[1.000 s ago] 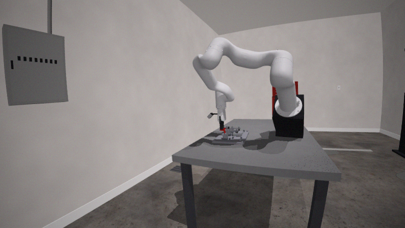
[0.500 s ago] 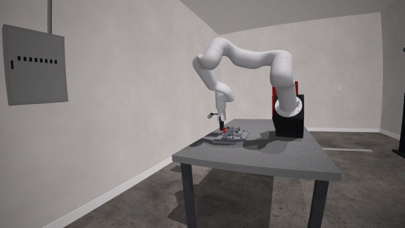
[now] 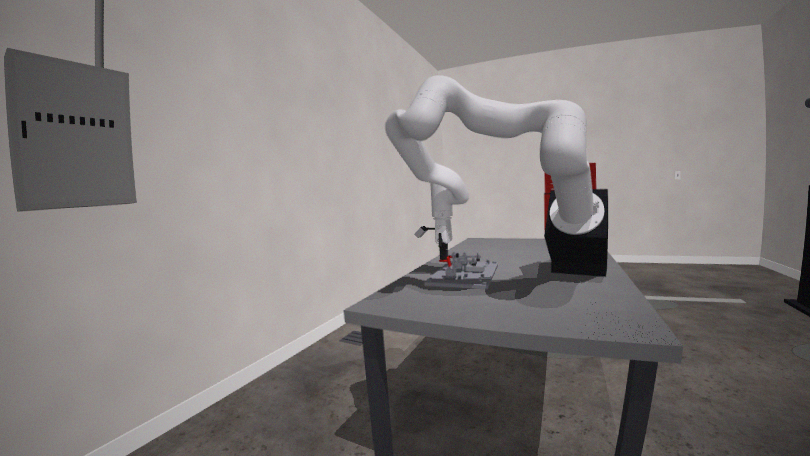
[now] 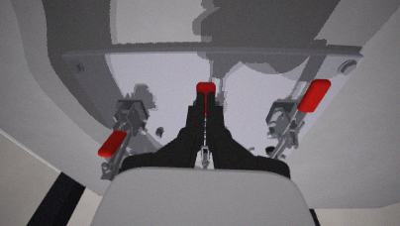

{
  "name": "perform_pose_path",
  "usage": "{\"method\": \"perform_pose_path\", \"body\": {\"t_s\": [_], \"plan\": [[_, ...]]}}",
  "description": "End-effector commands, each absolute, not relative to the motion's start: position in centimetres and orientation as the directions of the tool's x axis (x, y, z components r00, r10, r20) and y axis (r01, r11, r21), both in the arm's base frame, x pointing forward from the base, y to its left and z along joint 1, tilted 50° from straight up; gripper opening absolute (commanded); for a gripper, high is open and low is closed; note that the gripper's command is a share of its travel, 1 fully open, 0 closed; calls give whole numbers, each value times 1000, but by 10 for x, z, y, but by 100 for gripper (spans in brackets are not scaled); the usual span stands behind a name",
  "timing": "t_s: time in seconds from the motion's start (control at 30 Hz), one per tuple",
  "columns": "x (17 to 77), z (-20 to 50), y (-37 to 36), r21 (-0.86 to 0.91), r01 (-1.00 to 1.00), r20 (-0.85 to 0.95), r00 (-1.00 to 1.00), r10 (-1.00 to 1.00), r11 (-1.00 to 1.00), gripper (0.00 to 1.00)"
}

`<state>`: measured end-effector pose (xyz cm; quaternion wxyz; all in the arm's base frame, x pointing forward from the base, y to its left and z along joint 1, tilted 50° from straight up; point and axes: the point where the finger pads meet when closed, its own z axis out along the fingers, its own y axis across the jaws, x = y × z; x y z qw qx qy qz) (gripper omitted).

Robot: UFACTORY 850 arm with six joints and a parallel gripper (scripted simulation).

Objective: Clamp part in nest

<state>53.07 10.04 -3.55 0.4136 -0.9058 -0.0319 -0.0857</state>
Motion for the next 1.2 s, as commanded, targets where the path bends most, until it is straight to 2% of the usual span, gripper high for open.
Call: {"method": "perform_pose_path", "body": {"t_s": [0.0,0.57,1.17], "plan": [[531,-36,100,-744,129,183,983,-14,-656,0],[531,-34,98,-744,129,183,983,-14,-656,0],[525,-5,65,-744,129,183,983,-14,-656,0]]}}
